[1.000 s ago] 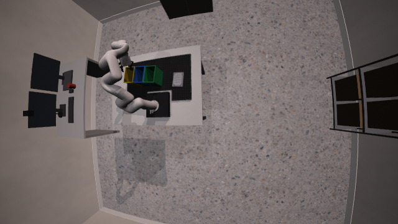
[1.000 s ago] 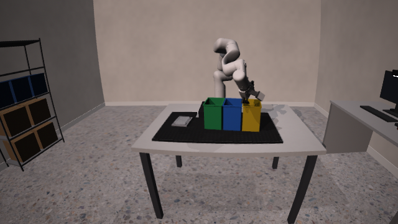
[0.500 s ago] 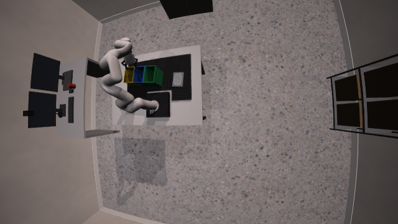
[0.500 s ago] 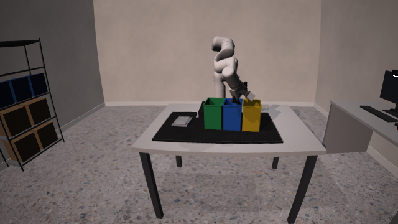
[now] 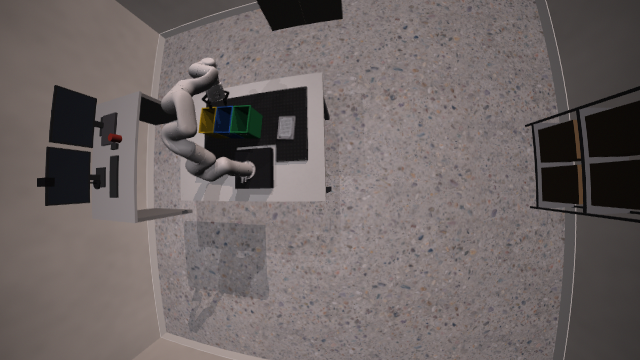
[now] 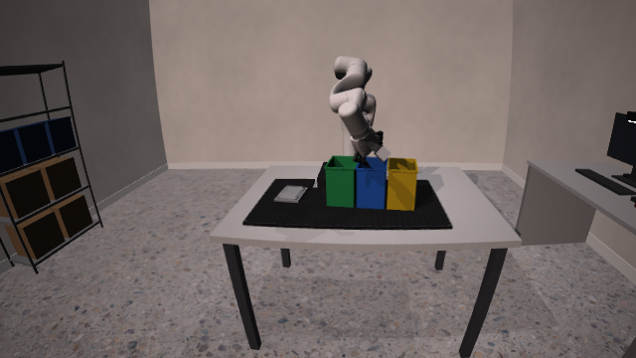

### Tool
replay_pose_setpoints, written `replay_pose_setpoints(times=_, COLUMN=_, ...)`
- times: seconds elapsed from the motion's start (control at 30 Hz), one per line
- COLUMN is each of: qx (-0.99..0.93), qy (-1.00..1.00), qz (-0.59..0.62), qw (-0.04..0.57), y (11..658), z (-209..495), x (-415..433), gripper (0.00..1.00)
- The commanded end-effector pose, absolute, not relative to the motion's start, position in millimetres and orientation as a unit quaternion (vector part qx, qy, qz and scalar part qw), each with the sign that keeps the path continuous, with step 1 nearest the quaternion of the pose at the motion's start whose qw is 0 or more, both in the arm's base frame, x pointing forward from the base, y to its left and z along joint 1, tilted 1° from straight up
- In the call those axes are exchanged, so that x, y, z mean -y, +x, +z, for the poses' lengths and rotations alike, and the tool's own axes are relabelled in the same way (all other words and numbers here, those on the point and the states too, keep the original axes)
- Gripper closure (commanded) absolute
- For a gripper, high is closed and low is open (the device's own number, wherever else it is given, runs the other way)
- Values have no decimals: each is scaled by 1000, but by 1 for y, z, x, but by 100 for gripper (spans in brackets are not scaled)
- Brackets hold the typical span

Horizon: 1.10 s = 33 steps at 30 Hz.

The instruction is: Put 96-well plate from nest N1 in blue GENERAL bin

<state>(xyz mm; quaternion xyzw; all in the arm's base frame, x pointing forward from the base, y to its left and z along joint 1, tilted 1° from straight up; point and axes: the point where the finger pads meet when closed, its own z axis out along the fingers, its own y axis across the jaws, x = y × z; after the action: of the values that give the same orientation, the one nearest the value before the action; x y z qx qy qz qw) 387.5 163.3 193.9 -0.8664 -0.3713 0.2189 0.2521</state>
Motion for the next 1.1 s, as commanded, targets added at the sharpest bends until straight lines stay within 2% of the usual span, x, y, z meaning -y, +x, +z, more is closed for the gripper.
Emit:
replay_pose_setpoints(times=0.0, qx=350, qy=-884, qz=199, qw=236, y=396, z=195, x=-136, gripper=0)
replay_pose_setpoints(times=0.2, qx=350, qy=-884, qz=199, qw=236, y=401, z=195, x=-119, gripper=0)
replay_pose_setpoints(times=0.37, qx=303, qy=-916, qz=166, qw=203, y=404, z=195, x=-94, gripper=0)
replay_pose_setpoints(times=0.73, qx=303, qy=-916, qz=166, qw=202, y=409, z=196, x=-61, gripper=0)
replay_pose_setpoints(times=0.87, qx=258, qy=-941, qz=137, qw=171, y=409, z=196, x=-41, gripper=0)
replay_pose_setpoints(times=1.07, qx=254, qy=-943, qz=135, qw=169, y=410, z=197, x=-11, gripper=0)
